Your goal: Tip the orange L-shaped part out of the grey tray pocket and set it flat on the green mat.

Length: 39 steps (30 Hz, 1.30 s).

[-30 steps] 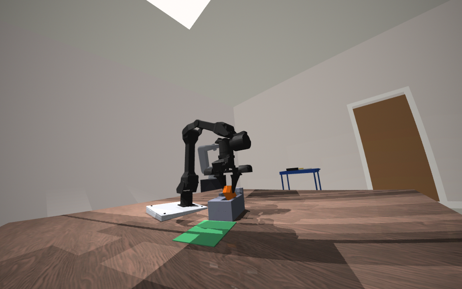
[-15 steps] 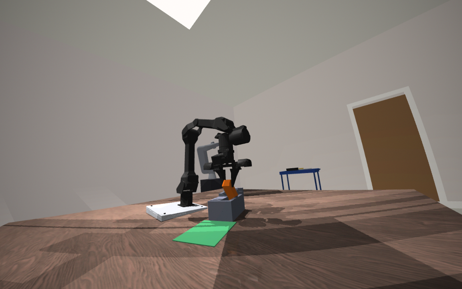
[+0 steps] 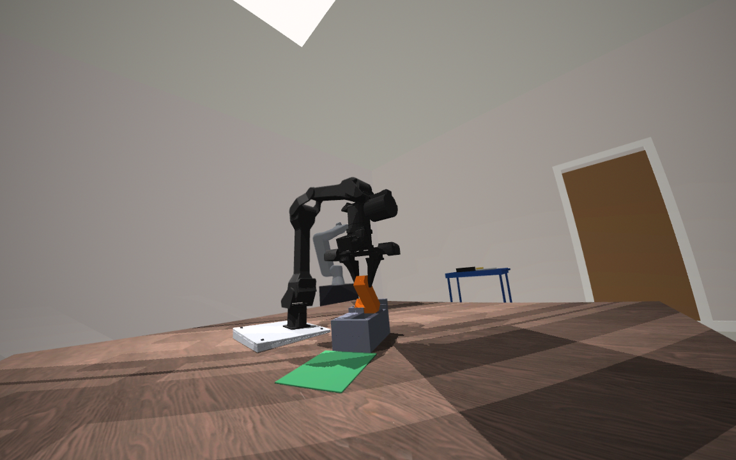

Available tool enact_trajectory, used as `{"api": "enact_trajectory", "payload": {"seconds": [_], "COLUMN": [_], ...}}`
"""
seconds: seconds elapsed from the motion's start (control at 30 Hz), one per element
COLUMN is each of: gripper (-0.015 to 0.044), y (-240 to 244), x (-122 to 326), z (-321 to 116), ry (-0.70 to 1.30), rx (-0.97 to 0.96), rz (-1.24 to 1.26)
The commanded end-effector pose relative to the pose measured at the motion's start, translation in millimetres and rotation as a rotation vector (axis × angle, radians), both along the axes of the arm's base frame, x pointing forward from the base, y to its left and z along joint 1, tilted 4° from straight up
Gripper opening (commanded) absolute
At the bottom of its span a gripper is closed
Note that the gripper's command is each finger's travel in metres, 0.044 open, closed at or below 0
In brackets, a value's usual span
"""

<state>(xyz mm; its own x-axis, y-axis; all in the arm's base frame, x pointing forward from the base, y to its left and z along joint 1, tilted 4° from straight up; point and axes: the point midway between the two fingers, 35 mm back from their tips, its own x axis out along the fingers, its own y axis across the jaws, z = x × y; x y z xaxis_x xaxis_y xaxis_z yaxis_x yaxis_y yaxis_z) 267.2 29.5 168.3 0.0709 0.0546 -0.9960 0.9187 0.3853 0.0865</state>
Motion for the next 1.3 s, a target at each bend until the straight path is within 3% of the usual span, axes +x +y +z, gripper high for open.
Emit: {"api": "enact_trajectory", "payload": {"seconds": [0.0, 0.77, 1.27], "gripper": [0.0000, 0.0000, 0.0000], "y": [0.1, -3.2, -60.4], "x": [0.1, -1.1, 16.7], "z": [8.5, 31.2, 25.5], "ry": [-0.005, -0.005, -0.006], "rx": [0.004, 0.004, -0.002], "rz": [0.003, 0.003, 0.003]}}
